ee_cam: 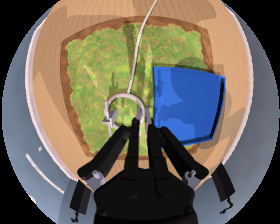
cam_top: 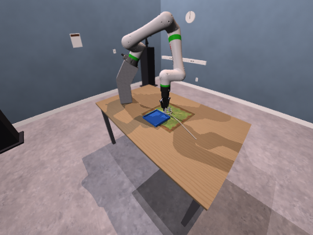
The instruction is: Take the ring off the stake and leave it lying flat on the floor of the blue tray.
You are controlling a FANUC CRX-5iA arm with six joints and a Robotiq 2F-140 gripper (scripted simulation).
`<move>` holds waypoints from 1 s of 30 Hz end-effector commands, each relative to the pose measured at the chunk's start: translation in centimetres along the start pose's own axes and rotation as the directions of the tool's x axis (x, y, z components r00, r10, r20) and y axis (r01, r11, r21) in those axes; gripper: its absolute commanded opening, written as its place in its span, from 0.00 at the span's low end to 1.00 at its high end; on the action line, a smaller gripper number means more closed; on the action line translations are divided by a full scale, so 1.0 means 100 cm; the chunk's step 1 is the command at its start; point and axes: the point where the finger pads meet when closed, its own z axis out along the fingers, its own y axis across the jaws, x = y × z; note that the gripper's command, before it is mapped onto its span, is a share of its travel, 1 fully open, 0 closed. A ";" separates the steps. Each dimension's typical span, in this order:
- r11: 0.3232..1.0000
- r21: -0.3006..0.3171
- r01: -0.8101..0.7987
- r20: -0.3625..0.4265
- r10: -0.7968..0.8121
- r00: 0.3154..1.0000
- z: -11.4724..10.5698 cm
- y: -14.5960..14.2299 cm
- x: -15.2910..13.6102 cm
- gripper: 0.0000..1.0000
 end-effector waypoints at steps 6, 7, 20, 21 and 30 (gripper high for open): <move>1.000 -0.001 0.000 -0.001 0.000 1.000 -0.001 -0.001 0.001 0.10; 1.000 -0.001 0.000 -0.001 0.000 1.000 -0.001 -0.002 0.001 0.10; 1.000 -0.001 0.000 -0.001 0.000 1.000 -0.010 -0.003 0.002 0.10; 1.000 -0.001 0.000 -0.001 0.000 1.000 -0.010 -0.003 0.002 0.10; 1.000 -0.001 0.000 -0.002 0.000 1.000 -0.014 -0.003 0.002 0.10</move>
